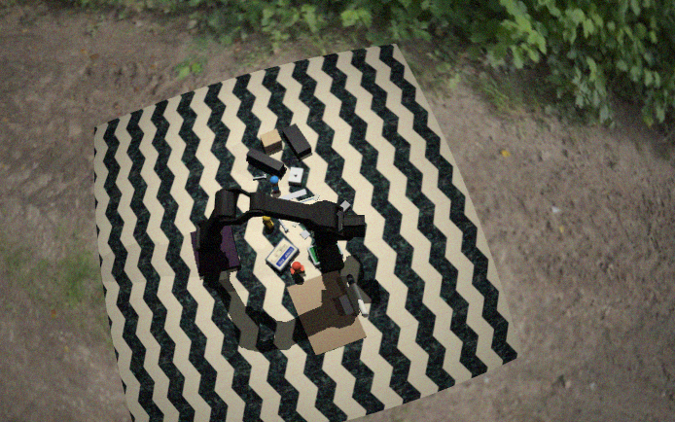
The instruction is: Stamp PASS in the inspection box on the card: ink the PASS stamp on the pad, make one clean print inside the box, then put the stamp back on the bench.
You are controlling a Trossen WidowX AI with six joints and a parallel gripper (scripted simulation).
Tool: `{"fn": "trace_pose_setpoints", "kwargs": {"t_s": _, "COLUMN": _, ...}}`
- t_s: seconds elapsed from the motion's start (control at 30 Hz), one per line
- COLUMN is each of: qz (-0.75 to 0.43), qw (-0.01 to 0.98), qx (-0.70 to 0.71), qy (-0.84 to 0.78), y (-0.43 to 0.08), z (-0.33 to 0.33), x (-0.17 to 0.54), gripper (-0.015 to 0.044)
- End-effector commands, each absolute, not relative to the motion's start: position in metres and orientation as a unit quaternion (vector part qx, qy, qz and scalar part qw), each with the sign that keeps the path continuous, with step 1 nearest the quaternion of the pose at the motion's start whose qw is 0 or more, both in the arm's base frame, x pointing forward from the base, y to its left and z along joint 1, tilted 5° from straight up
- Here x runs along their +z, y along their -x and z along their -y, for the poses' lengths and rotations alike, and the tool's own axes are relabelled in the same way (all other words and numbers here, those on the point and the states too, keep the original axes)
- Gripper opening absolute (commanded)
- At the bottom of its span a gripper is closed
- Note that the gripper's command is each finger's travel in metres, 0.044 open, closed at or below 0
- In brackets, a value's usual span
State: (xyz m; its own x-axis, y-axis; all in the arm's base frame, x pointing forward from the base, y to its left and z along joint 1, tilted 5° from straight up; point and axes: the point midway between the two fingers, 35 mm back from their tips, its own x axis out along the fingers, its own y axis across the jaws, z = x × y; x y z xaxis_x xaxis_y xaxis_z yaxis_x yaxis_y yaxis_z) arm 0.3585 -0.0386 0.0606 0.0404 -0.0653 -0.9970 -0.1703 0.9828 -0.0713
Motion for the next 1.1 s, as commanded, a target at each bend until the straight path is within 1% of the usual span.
{"fn": "trace_pose_setpoints", "kwargs": {"t_s": 0.0, "qz": -0.692, "qw": 0.716, "qx": 0.038, "qy": 0.085, "y": -0.358, "z": 0.038, "x": 0.063, "gripper": 0.0000}}
{"fn": "trace_pose_setpoints", "kwargs": {"t_s": 1.07, "qz": -0.692, "qw": 0.716, "qx": 0.038, "qy": 0.085, "y": -0.357, "z": 0.035, "x": 0.106, "gripper": 0.0000}}
